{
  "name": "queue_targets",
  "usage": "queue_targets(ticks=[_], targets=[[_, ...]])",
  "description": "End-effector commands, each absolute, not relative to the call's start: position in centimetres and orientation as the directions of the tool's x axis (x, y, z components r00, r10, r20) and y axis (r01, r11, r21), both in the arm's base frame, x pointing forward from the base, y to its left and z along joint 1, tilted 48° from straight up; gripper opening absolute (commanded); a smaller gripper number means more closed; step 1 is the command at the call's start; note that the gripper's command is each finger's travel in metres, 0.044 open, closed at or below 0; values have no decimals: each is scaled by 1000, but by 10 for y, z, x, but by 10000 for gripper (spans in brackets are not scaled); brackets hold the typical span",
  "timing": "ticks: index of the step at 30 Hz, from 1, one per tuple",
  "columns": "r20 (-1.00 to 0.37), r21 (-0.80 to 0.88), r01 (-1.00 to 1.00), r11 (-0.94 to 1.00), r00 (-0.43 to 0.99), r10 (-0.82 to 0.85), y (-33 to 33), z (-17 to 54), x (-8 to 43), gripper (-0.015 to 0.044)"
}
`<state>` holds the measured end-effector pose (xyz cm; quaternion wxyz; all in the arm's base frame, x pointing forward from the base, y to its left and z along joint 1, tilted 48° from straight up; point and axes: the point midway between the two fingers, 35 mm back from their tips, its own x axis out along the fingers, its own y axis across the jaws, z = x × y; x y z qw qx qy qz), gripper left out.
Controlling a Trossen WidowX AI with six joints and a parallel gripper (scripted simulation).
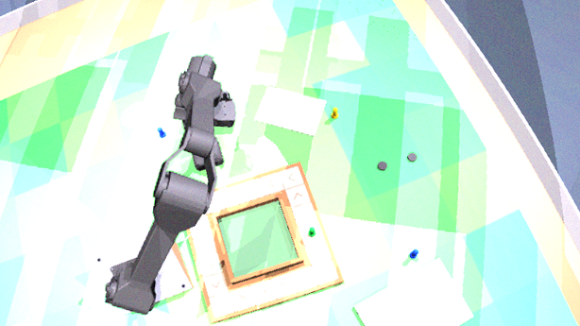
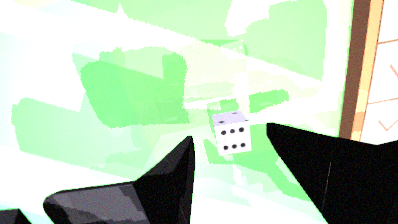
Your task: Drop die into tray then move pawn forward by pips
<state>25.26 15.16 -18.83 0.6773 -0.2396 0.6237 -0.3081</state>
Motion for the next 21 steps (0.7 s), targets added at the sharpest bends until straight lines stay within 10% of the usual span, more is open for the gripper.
queue_targets(ticks=[1, 21], targets=[[-688, -719, 110, 686, 26, -725, 143, -194, 250, 275], [-689, -719, 109, 686, 23, -725, 143, -195, 250, 0]])
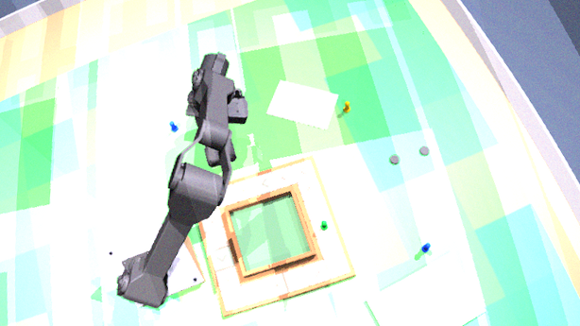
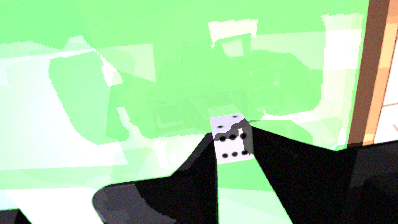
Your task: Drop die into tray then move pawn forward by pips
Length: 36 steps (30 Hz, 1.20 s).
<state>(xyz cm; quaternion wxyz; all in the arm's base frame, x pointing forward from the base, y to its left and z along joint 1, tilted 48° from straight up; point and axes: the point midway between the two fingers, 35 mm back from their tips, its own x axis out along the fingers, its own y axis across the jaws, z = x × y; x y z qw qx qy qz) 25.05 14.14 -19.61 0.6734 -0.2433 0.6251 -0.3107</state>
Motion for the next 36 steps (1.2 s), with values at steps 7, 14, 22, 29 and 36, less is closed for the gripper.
queue_targets(ticks=[7, 14, 22, 29, 36], targets=[[-690, -719, 101, 687, 7, -724, 166, -180, 252, 0], [-691, -720, 98, 687, 1, -723, 194, -158, 254, 0], [-691, -717, 106, 689, 17, -723, 227, -129, 254, 0], [-693, -718, 69, 692, 24, -721, 233, -115, 256, 0], [-698, -713, -122, 691, 25, -716, 214, -92, 269, 0]])
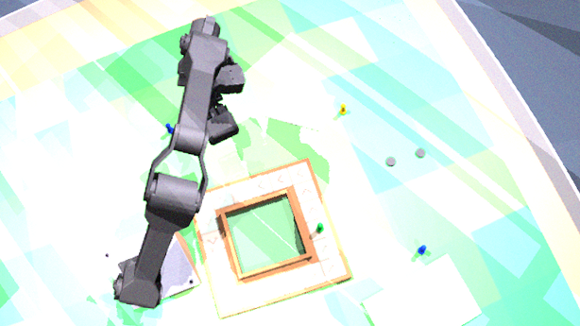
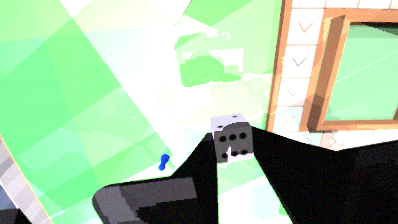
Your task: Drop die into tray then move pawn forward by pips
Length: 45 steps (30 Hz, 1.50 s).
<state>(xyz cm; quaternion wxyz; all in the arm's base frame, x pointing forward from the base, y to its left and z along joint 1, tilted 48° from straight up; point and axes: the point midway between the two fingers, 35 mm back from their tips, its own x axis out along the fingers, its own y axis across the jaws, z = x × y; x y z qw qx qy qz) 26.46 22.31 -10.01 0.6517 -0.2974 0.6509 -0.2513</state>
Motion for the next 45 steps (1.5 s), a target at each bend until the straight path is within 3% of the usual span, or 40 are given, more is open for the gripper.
queue_targets(ticks=[1, 25, 45], targets=[[-698, -710, -149, 688, 25, -715, 211, -89, 271, 0], [-702, -512, -714, 477, 28, -712, 130, -19, 293, 0], [-689, -192, -970, 148, 26, -725, 55, 26, 282, 0]])
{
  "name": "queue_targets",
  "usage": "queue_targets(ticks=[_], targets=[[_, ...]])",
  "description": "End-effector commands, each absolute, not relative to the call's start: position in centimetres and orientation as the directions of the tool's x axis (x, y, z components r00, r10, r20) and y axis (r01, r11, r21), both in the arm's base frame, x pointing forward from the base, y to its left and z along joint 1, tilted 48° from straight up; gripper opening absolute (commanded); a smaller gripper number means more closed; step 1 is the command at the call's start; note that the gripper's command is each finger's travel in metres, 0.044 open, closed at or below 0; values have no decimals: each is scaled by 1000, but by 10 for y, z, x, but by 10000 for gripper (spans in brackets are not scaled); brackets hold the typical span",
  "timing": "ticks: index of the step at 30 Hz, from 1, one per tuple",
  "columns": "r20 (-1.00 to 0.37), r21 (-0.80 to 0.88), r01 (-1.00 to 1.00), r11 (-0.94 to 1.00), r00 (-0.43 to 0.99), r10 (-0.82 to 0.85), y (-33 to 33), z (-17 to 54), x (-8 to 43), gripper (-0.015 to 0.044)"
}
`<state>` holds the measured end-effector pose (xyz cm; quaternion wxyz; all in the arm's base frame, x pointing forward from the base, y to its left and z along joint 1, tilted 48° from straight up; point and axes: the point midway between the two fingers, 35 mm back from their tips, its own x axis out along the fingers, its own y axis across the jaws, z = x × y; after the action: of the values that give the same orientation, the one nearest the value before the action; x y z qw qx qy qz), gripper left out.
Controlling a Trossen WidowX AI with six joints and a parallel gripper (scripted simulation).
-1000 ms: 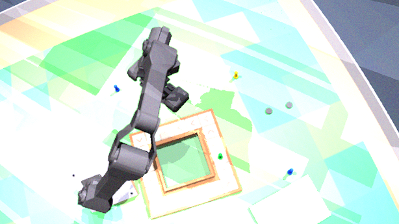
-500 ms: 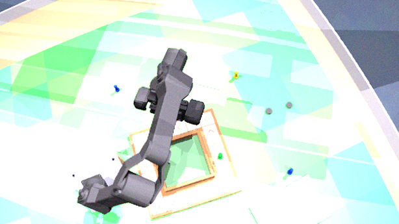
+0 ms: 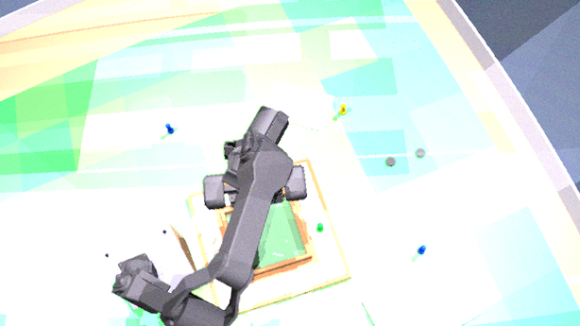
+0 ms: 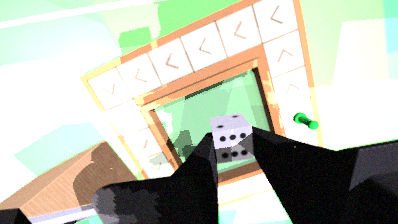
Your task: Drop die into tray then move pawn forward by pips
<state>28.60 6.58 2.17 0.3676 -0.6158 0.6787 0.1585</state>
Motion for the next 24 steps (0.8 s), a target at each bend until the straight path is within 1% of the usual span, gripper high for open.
queue_targets(ticks=[1, 7, 13, 19, 24], targets=[[-688, -173, -976, 130, 25, -726, 51, 28, 281, 0], [-681, -61, -998, 26, 23, -732, 30, 39, 273, 0], [-694, -41, -999, 22, 13, -719, 27, 39, 271, 0], [-813, 15, -997, 71, -54, -580, 23, 32, 265, 0], [-895, 44, -995, 84, -77, -439, 21, 28, 262, 0]])
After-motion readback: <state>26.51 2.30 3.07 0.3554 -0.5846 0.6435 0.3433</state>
